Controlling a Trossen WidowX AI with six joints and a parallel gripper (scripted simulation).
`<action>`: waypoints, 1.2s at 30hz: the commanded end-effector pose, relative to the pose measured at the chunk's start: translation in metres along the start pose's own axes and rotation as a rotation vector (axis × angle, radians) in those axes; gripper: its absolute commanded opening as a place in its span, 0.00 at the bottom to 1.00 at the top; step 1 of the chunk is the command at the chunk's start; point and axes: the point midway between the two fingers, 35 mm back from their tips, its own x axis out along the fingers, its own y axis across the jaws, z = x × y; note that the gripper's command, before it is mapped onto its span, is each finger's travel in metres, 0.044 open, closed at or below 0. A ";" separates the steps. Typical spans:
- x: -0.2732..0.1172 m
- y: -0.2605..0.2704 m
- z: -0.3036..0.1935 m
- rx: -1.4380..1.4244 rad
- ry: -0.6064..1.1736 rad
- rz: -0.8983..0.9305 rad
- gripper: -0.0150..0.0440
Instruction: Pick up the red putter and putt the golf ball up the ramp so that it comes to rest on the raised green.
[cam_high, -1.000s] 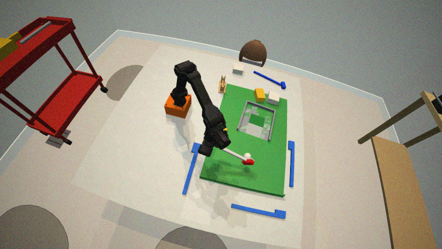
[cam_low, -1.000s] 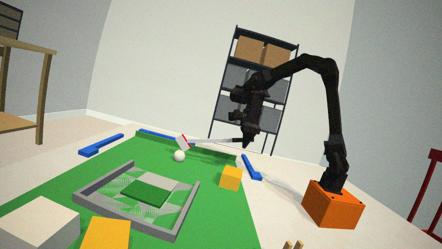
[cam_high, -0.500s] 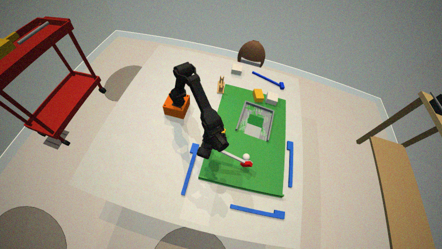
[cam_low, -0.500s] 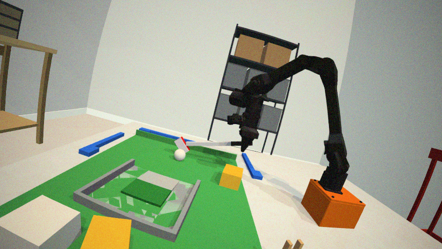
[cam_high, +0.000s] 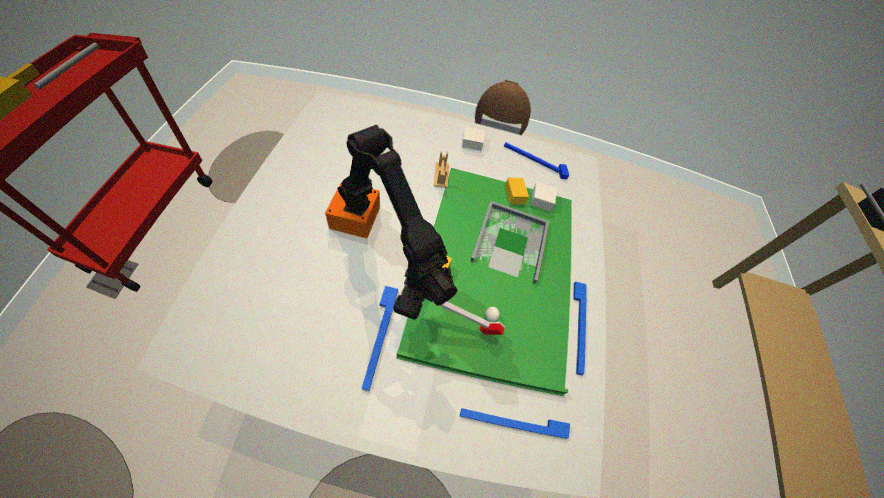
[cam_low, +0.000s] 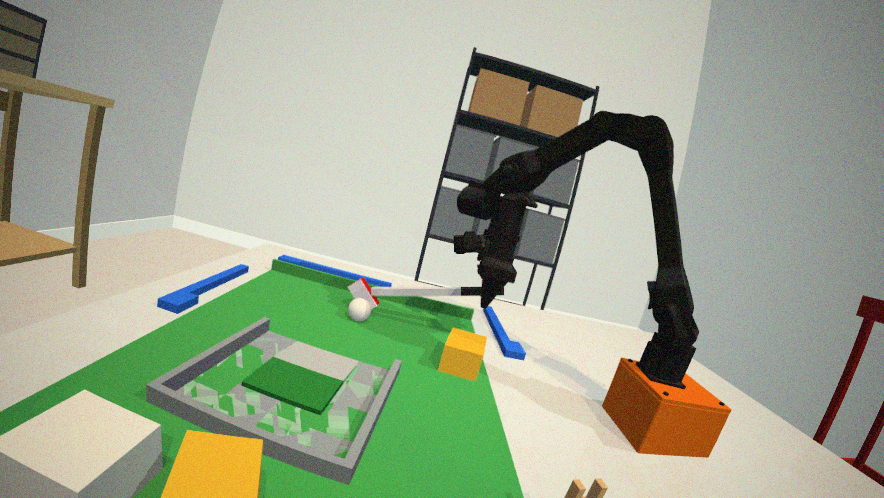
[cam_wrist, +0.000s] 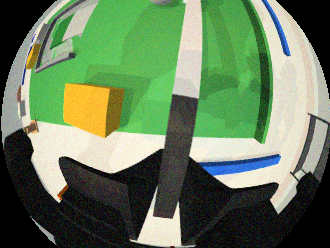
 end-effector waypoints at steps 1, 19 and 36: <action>0.000 -0.003 0.000 0.000 -0.001 -0.001 0.25; 0.002 0.021 0.008 0.006 -0.004 -0.001 0.25; -0.028 0.107 0.003 0.002 -0.004 0.006 0.25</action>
